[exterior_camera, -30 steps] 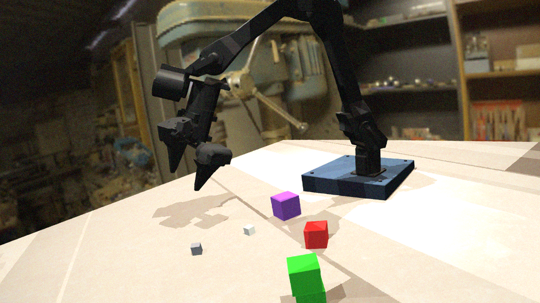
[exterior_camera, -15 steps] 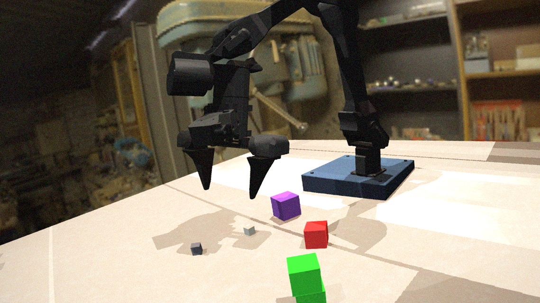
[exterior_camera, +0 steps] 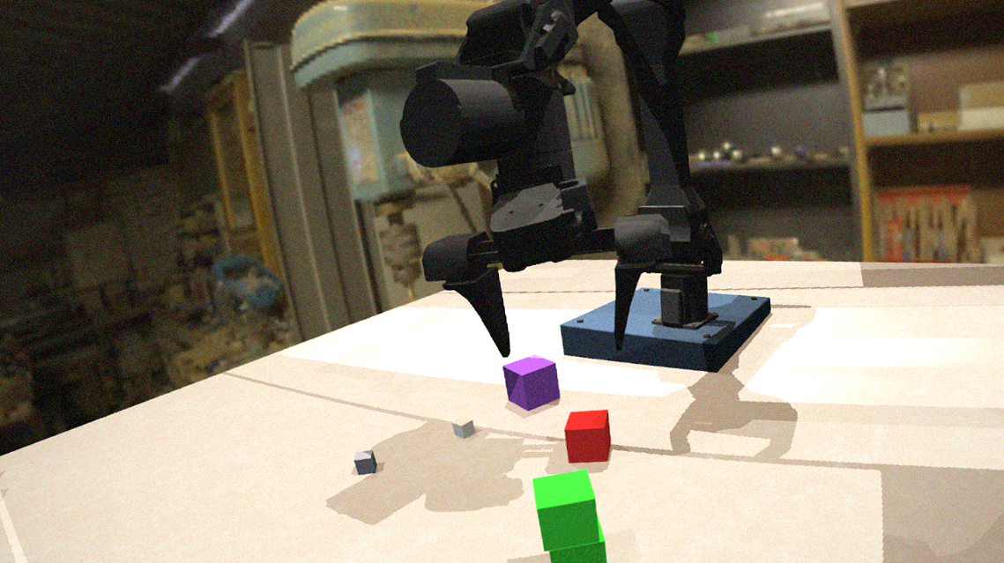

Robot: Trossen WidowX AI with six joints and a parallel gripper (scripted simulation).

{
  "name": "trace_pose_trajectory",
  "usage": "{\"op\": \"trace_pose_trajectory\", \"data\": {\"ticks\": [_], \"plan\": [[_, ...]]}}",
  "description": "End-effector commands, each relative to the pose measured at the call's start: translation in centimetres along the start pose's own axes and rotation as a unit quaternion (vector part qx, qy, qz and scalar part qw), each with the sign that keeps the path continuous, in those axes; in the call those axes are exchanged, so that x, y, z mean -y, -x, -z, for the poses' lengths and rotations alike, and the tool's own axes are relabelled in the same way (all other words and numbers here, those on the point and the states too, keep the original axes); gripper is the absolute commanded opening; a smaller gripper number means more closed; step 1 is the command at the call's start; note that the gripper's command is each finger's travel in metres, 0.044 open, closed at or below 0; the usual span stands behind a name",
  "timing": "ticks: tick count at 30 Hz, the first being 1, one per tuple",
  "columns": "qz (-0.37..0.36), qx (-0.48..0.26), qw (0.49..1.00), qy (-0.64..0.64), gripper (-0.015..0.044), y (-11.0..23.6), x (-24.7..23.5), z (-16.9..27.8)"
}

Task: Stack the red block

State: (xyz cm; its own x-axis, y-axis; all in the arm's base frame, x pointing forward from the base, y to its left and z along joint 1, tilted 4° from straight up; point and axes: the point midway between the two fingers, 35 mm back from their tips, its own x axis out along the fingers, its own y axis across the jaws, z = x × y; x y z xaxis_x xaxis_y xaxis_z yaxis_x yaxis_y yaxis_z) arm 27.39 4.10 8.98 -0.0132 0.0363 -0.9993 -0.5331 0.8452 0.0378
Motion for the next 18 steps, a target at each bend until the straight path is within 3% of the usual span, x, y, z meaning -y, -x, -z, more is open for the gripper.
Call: {"op": "trace_pose_trajectory", "data": {"ticks": [1,12,18], "plan": [[-0.006,-0.008,1.000,0.003,0.0440,0.1,-1.1,0.2],[-0.006,-0.008,1.000,0.003,0.0440,-4.6,-1.2,0.3],[-0.006,-0.008,1.000,0.003,0.0440,-4.9,-1.3,0.3]]}}
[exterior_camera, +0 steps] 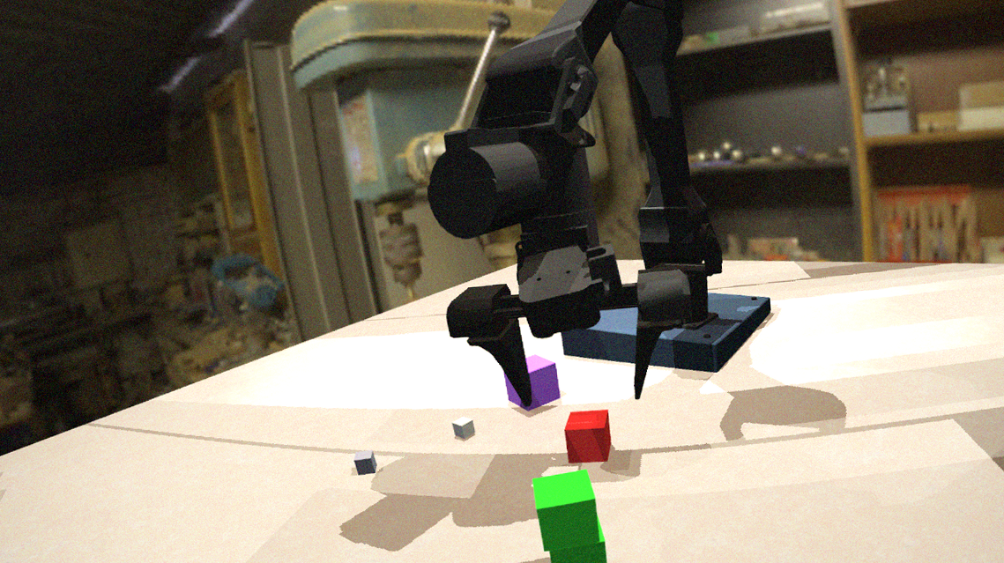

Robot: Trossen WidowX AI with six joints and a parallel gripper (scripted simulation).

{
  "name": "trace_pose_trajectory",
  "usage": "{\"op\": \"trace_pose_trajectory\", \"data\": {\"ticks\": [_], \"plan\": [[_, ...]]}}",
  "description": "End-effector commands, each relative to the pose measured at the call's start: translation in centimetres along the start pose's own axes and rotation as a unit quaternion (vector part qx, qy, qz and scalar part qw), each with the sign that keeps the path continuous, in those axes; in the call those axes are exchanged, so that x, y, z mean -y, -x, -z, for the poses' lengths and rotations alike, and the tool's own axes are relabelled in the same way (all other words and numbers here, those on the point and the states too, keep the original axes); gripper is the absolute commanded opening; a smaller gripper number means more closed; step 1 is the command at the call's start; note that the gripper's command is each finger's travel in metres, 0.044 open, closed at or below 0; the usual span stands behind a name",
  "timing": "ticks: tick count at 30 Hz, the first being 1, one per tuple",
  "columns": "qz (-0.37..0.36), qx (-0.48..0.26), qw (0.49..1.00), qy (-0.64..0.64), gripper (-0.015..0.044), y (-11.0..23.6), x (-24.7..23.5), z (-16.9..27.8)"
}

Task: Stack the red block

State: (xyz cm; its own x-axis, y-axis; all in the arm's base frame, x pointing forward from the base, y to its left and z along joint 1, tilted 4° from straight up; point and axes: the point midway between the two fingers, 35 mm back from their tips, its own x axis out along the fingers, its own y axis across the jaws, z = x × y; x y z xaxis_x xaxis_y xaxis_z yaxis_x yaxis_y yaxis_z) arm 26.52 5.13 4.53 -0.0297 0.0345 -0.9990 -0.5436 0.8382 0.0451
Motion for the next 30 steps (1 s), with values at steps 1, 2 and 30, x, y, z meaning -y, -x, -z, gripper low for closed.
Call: {"op": "trace_pose_trajectory", "data": {"ticks": [1,2,30], "plan": [[-0.002,-0.001,1.000,-0.003,0.0440,-0.5,-0.1,0.0],[-0.003,-0.001,1.000,-0.003,0.0440,-0.6,-0.1,0.0],[-0.003,-0.001,1.000,-0.003,0.0440,-4.5,-0.2,0.1]]}}
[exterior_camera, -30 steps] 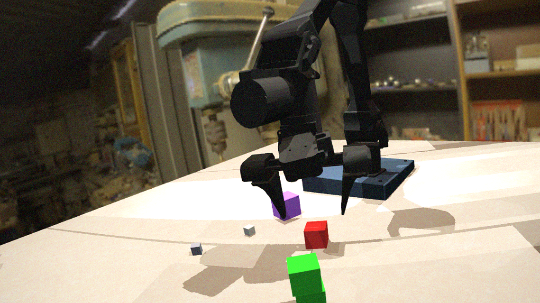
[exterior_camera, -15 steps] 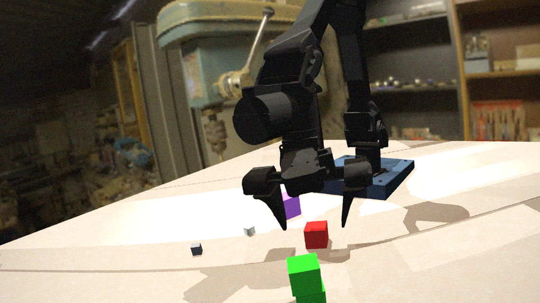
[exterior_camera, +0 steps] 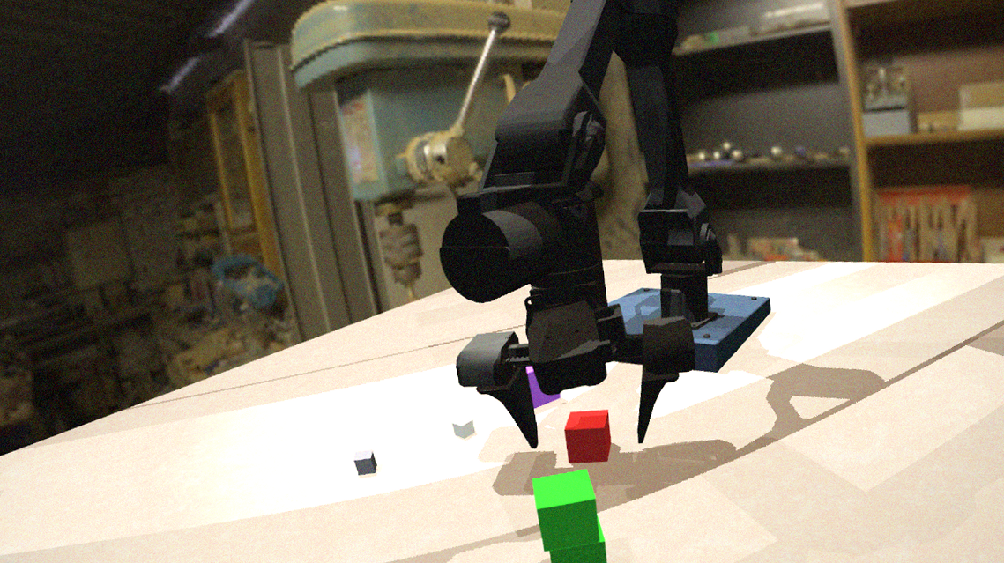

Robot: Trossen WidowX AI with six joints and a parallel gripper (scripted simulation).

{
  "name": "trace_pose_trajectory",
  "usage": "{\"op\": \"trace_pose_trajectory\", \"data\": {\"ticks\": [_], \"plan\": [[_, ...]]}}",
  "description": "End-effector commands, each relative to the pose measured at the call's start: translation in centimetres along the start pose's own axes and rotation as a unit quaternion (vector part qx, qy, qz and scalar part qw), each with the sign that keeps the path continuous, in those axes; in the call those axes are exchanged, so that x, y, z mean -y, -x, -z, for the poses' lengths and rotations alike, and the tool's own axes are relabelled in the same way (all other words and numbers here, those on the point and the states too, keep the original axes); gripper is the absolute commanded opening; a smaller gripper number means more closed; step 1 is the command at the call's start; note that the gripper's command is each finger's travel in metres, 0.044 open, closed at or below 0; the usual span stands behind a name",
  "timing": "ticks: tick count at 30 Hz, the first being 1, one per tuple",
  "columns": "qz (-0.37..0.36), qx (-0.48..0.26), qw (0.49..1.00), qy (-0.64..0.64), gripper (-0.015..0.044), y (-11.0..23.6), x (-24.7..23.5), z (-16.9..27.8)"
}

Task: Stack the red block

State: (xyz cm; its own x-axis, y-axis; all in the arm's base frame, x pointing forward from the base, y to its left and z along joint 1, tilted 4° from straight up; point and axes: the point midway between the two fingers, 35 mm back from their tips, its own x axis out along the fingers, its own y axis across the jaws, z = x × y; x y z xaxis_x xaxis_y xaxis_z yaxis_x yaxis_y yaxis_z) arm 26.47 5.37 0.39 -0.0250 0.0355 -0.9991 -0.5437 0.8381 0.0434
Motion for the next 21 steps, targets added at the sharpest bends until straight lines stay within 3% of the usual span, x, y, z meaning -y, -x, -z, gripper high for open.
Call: {"op": "trace_pose_trajectory", "data": {"ticks": [1,13,21], "plan": [[-0.004,-0.003,1.000,-0.003,0.0440,-0.31,-0.14,0.17],[-0.004,-0.003,1.000,-0.003,0.0440,-0.23,-0.14,0.17],[-0.004,-0.003,1.000,-0.003,0.0230,-0.23,-0.14,0.17]]}}
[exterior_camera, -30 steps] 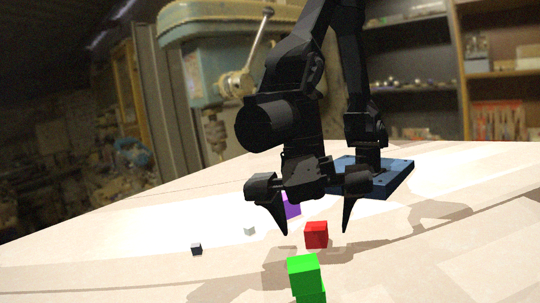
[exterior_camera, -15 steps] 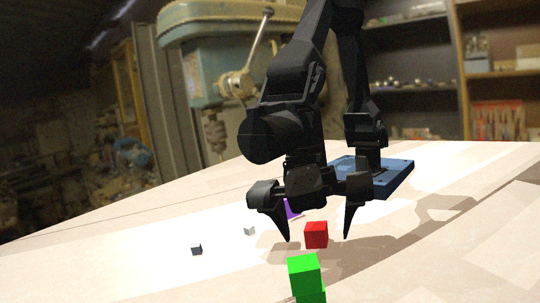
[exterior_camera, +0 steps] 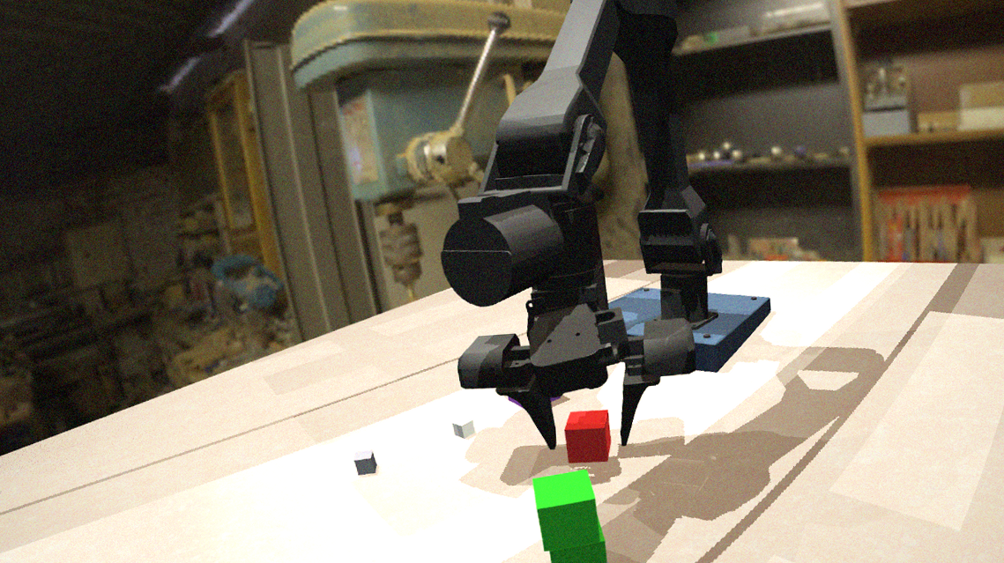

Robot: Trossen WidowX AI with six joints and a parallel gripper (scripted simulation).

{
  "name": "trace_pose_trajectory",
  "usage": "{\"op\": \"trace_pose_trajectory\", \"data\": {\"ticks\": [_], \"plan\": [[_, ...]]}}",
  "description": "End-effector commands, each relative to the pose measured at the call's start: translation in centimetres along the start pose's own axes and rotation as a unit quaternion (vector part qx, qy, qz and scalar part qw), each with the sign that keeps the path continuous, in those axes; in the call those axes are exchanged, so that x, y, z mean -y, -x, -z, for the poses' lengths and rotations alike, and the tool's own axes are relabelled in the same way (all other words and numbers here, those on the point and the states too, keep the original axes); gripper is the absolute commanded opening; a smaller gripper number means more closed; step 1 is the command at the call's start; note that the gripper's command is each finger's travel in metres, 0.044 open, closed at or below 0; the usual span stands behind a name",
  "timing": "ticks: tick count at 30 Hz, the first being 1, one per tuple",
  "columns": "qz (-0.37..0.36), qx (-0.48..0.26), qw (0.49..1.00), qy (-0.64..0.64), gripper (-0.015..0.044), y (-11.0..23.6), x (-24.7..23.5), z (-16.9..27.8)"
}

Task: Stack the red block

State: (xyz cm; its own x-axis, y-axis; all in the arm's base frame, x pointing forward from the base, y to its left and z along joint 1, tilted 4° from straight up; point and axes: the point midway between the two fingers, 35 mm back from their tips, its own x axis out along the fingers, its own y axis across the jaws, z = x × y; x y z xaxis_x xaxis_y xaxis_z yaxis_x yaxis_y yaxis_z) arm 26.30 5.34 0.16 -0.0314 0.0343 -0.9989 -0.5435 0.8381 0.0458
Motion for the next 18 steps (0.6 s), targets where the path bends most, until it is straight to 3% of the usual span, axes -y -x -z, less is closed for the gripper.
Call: {"op": "trace_pose_trajectory", "data": {"ticks": [1,3,10,14,18], "plan": [[-0.002,0.000,1.000,-0.003,0.0204,0.0,-0.1,0.0],[-0.002,0.000,1.000,-0.003,0.0151,0.0,-0.1,0.0],[-0.002,0.000,1.000,-0.003,0.0105,0.0,-0.1,0.0],[-0.002,0.000,1.000,-0.003,0.0000,1.0,0.0,0.0],[-0.002,0.000,1.000,-0.003,0.0000,3.2,0.0,0.0]]}}
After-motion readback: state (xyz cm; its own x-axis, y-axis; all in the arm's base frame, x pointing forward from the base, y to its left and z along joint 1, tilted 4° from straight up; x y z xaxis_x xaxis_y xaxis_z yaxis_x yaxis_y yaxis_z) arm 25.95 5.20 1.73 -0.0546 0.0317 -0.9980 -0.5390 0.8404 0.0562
